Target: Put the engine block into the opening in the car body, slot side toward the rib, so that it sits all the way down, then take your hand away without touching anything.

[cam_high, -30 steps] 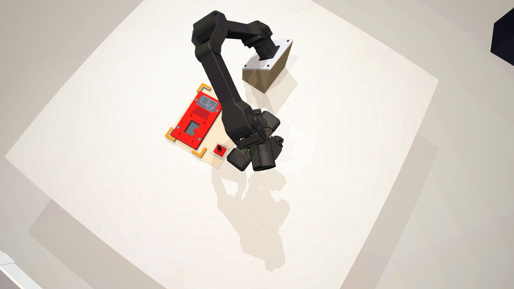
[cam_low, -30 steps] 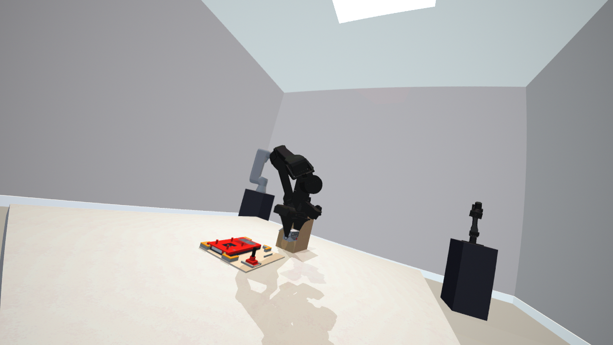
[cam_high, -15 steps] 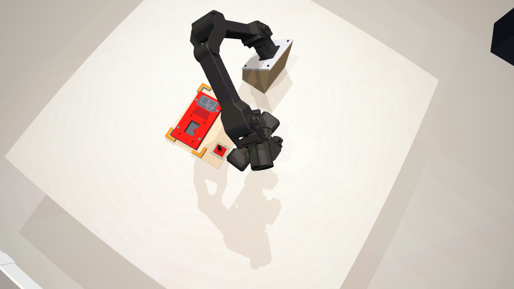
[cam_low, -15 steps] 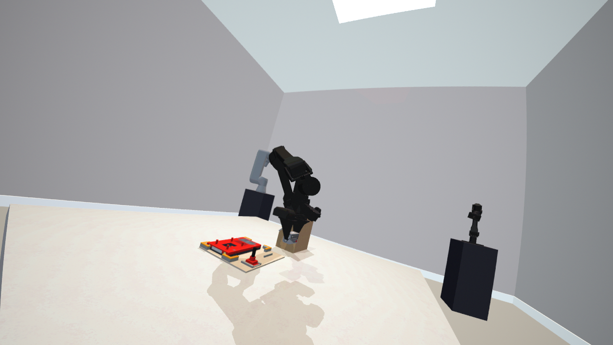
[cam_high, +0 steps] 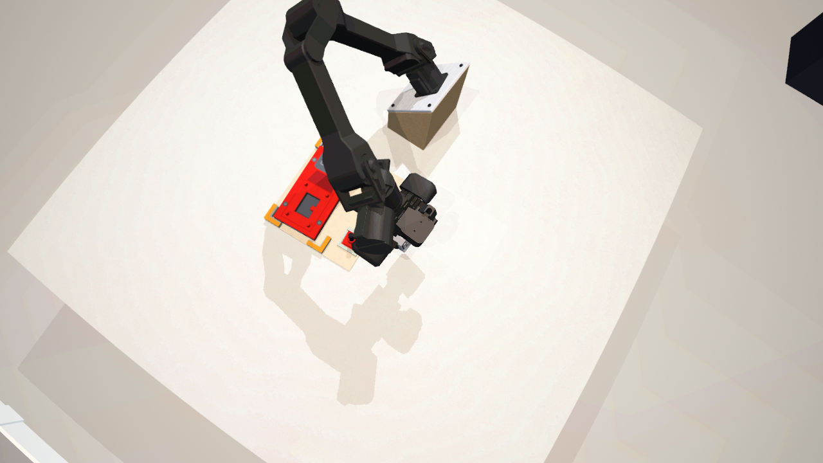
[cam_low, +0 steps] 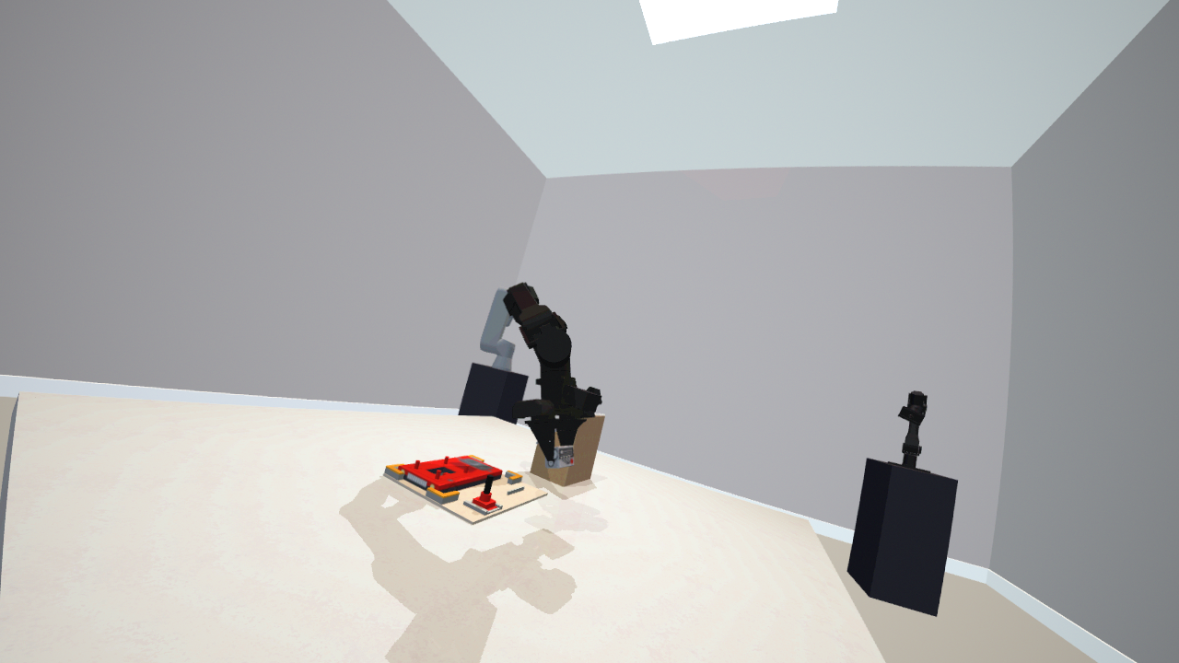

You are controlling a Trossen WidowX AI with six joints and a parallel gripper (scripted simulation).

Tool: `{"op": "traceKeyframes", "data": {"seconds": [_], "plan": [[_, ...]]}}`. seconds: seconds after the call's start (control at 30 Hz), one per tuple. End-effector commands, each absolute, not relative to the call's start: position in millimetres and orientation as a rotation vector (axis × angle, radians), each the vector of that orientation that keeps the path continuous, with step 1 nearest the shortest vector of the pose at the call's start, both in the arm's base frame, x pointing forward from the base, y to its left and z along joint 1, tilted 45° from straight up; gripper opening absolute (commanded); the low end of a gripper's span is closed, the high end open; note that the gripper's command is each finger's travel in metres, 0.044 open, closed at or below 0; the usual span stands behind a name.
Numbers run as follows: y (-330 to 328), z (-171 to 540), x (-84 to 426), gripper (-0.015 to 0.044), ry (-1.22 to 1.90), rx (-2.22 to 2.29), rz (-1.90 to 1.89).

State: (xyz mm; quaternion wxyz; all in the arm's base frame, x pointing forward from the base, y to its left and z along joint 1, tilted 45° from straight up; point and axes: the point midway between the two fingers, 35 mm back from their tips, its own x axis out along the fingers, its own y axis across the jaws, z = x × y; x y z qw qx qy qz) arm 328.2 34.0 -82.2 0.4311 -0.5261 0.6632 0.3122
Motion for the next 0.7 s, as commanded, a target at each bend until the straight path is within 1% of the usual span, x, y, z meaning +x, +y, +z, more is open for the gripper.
{"op": "traceKeyframes", "data": {"seconds": [0.0, 0.27, 0.67], "plan": [[29, -81, 326, 0.0, 1.542, -1.228, 0.858], [21, -77, 325, 0.0, 1.327, -1.095, 0.968], [19, -78, 324, 0.0, 1.301, -1.074, 0.983]]}}
